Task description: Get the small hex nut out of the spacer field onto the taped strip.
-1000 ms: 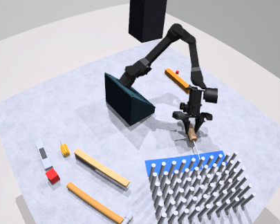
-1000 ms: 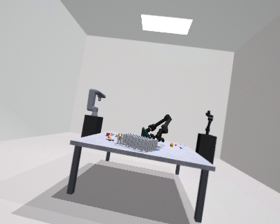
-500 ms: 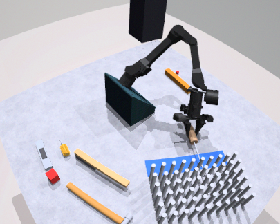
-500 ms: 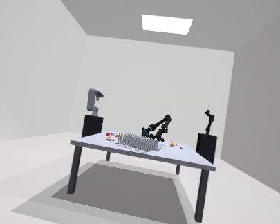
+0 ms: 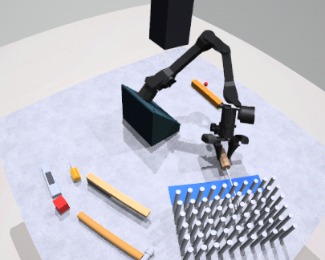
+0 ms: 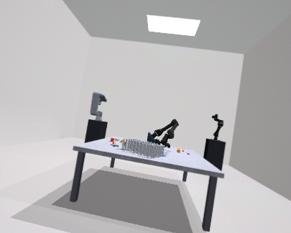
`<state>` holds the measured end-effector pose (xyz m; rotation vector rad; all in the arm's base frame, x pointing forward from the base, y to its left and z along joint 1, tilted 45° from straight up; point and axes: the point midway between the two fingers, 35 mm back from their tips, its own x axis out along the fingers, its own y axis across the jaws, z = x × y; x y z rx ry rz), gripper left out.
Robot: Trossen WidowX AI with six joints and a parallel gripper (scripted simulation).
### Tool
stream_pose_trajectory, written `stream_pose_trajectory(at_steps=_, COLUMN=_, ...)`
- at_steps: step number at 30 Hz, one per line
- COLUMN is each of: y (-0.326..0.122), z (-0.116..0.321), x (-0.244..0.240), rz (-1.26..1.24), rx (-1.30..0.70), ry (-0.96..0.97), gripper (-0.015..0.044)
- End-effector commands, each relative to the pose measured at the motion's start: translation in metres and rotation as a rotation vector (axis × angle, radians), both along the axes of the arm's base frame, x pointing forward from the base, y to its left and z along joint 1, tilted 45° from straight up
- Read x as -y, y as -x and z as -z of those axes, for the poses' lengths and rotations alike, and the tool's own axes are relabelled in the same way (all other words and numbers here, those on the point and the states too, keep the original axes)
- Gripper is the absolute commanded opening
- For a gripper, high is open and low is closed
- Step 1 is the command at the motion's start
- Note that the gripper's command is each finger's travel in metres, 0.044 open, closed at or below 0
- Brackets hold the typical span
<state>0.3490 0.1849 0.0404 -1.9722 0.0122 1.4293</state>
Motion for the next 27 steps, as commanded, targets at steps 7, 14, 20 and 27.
stream_pose_trajectory(at_steps=7, y=-0.008, z=0.002, x=0.002, rz=0.0, rx=0.006, ry=-0.001, gripper=0.0)
stream_pose_trajectory(at_steps=14, y=-0.013, z=0.003, x=0.003, rz=0.0, rx=0.006, ry=-0.001, gripper=0.0)
stream_pose_trajectory(at_steps=20, y=-0.017, z=0.005, x=0.004, rz=0.0, rx=0.007, ry=-0.001, gripper=0.0)
stream_pose_trajectory(at_steps=27, y=-0.022, z=0.006, x=0.005, rz=0.0, rx=0.007, ry=-0.001, gripper=0.0)
